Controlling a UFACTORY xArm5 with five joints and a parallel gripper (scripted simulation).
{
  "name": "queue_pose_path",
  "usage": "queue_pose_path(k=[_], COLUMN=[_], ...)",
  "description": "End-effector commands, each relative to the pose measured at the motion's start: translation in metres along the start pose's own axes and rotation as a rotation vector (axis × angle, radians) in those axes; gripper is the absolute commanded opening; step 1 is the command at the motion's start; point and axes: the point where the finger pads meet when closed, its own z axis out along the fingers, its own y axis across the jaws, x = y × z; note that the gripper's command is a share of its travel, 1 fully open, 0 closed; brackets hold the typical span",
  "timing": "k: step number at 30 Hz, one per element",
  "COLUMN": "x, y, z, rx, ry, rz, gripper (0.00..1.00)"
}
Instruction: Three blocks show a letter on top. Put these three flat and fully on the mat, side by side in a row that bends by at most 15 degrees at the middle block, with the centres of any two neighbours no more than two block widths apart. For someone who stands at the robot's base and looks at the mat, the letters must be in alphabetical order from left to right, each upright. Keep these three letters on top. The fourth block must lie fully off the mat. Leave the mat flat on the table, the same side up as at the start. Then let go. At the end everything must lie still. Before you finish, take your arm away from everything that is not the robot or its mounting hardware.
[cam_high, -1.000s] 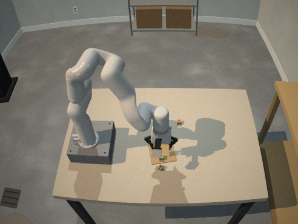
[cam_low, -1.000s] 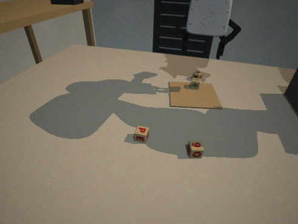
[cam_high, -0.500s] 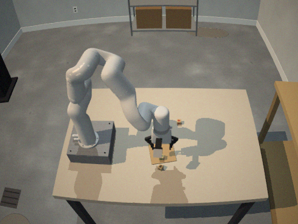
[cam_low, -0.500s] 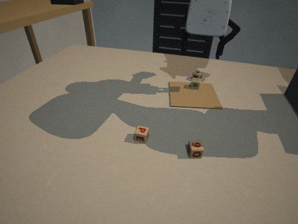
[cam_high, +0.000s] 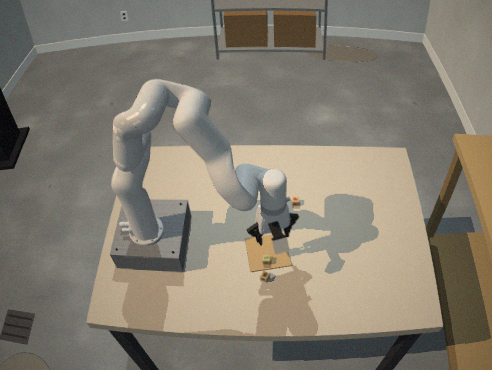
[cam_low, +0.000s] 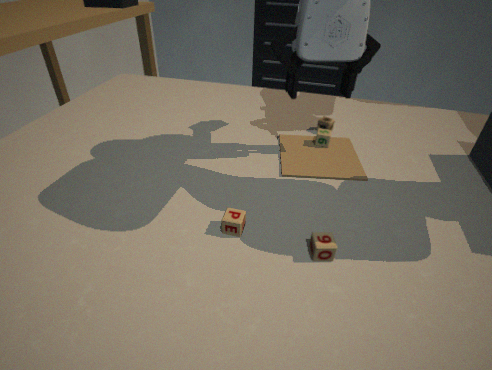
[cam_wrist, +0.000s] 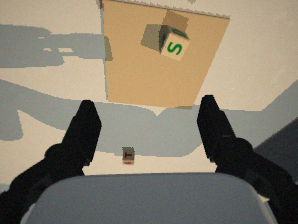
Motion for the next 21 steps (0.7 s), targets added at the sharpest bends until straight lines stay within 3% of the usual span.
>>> queue_pose_path(k=[1,21], x=[-0.005,-0.034], y=[-0.01,-0.049], z=[-0.001,0.0], rx=[0.001,0.001], ry=[0.001,0.001], rz=[-0.124,-0.693], gripper=[1.0,1.0])
